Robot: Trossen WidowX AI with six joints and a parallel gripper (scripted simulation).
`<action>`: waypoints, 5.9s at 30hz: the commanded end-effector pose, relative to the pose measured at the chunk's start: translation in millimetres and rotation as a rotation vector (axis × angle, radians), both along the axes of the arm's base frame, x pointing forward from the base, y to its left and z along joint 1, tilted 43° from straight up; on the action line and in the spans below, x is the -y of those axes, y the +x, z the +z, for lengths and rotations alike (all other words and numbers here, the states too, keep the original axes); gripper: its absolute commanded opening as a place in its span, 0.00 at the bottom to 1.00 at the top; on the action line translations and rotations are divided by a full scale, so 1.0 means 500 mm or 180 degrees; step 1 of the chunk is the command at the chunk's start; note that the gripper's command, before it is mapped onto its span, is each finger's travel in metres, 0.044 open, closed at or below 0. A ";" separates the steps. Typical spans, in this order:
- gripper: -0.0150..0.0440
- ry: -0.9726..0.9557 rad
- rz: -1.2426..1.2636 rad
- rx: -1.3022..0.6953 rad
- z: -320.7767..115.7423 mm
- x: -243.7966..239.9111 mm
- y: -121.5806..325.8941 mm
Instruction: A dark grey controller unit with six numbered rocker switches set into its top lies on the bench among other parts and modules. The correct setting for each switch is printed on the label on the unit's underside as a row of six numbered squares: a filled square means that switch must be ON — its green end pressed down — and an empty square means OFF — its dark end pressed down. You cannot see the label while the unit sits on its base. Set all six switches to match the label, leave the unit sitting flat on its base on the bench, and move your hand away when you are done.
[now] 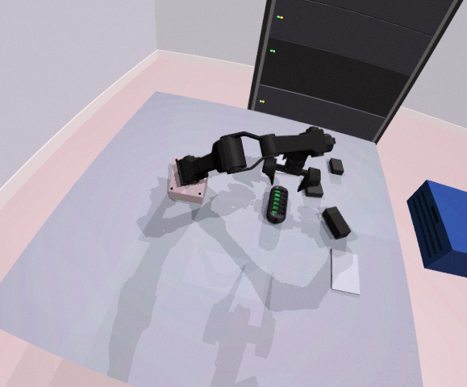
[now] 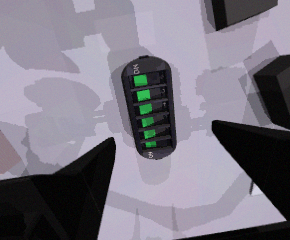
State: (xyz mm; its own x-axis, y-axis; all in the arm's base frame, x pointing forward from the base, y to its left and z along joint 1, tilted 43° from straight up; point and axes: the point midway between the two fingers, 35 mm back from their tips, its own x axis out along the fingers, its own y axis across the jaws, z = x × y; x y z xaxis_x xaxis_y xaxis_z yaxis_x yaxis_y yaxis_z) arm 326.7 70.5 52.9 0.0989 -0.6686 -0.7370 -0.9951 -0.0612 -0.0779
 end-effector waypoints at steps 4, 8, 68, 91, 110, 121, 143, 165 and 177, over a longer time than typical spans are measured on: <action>0.87 0.0014 -0.0025 -0.0001 0.012 -0.007 -0.004; 0.69 0.0014 -0.0025 -0.0001 0.012 -0.007 -0.004; 0.25 -0.0036 -0.0010 -0.0003 -0.079 0.091 -0.088; 0.57 -0.0015 -0.0025 -0.0009 -0.009 0.023 -0.095; 0.25 -0.0015 -0.0025 -0.0009 -0.009 0.022 -0.095; 0.48 -0.0033 -0.0010 -0.0014 -0.011 0.024 -0.094; 0.64 -0.0061 -0.0254 -0.0263 0.003 0.054 0.001; 0.25 -0.0030 -0.0647 -0.0674 -0.007 0.166 0.126; 0.25 -0.0031 -0.0647 -0.0673 -0.036 0.193 0.132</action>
State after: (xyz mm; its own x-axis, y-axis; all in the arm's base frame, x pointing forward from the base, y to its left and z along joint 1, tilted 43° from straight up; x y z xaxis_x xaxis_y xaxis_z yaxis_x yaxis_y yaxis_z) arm 392.6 -22.5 40.0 -0.1912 -0.6614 -0.7252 -0.9813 0.1461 0.1254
